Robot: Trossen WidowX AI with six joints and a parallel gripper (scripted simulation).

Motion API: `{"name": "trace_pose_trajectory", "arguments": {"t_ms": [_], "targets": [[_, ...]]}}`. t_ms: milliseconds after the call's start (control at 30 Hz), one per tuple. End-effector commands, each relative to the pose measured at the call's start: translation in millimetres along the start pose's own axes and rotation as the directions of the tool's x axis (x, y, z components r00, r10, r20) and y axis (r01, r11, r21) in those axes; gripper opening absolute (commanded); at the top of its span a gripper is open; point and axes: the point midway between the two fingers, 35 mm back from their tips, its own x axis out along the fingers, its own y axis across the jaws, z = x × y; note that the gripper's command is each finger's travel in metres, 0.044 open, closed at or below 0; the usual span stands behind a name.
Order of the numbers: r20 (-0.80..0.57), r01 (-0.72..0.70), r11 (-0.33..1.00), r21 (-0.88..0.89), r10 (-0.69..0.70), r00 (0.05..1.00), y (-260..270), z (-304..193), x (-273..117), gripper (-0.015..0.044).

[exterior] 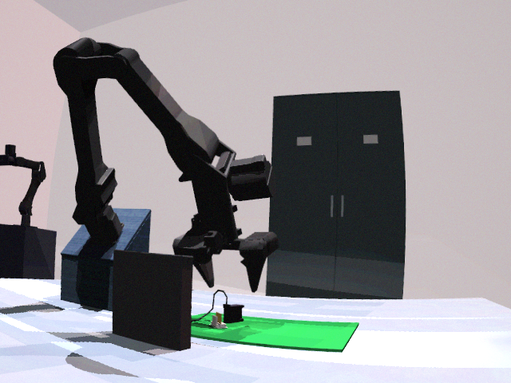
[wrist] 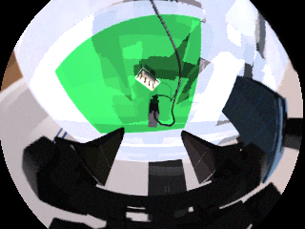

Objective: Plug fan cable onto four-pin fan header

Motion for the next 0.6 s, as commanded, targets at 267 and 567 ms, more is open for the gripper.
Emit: {"name": "trace_pose_trajectory", "arguments": {"t_ms": [267, 567], "targets": [[0.002, 0.002, 1.0, -0.004, -0.002, 1.0, 0, 8, 18, 0.044], [0.003, 0.002, 1.0, -0.004, -0.002, 1.0, -1, 14, 31, 0.044]]}}
